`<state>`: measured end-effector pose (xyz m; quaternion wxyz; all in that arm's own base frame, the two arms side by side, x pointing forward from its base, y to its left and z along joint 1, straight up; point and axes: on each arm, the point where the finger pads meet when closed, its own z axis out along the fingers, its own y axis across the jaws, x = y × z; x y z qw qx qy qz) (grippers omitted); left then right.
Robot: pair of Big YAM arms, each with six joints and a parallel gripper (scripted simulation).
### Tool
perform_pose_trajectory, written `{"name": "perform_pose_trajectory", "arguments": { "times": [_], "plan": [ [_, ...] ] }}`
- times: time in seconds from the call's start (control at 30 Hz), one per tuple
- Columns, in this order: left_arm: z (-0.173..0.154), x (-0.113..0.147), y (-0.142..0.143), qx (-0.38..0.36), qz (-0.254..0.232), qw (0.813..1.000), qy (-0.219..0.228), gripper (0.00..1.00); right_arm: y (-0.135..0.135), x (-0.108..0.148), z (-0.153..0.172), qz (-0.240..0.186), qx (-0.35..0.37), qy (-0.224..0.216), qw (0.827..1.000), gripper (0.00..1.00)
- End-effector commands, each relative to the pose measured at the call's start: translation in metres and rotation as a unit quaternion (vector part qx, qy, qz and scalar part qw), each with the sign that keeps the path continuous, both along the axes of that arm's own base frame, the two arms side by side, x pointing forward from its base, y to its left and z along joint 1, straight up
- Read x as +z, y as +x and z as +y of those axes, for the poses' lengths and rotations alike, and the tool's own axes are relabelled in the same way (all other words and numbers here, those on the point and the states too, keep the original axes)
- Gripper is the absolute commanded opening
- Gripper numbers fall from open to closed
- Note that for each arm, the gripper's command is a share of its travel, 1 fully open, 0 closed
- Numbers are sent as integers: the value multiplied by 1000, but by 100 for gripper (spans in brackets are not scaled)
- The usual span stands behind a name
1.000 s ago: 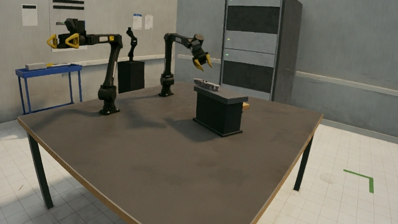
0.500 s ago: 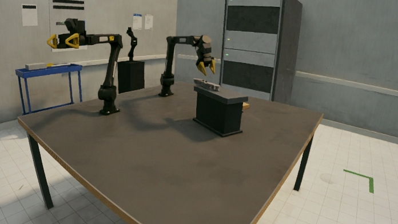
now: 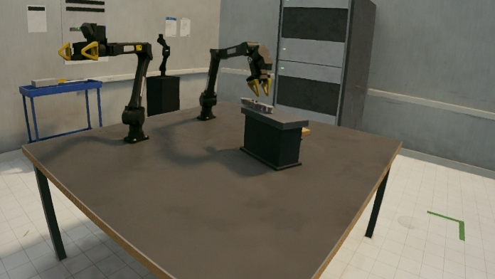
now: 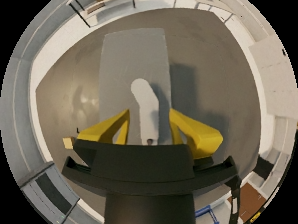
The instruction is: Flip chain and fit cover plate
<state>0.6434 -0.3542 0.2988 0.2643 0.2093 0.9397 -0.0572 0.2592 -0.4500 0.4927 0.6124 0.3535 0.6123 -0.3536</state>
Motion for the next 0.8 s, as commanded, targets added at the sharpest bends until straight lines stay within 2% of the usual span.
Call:
{"name": "perform_pose_trajectory", "arguments": {
  "times": [0.0,0.03,0.1,0.17,0.2,0.23,0.3,0.4,0.43,0.53,0.77],
  "plan": [
    [3,39,13,17,-19,999,-21,53,2,14,6,-8,4,-13,1000,100],
    [0,52,7,9,-29,999,-24,53,2,14,6,-8,4,-13,1000,100],
    [4,32,16,5,-22,1000,-11,53,2,14,6,-8,4,-13,1000,100],
    [1,33,22,5,-35,999,-18,53,2,14,6,-8,4,-13,1000,100],
    [6,-2,14,5,-6,1000,-2,53,2,14,6,-8,4,-13,1000,100],
    [7,-11,12,5,0,1000,1,53,2,14,6,-8,4,-13,1000,100],
    [4,4,7,2,-11,1000,-5,53,2,14,6,-8,4,-13,1000,100],
    [4,4,6,2,-11,1000,-6,53,2,14,6,-8,4,-13,1000,100],
    [-1,17,8,1,-23,1000,-13,53,2,14,6,-8,4,-13,1000,100],
    [4,6,4,3,-16,1000,-9,53,2,14,6,-8,4,-13,1000,100],
    [2,2,1,6,-18,1000,-14,53,2,14,6,-8,4,-13,1000,100]
  ]
}}
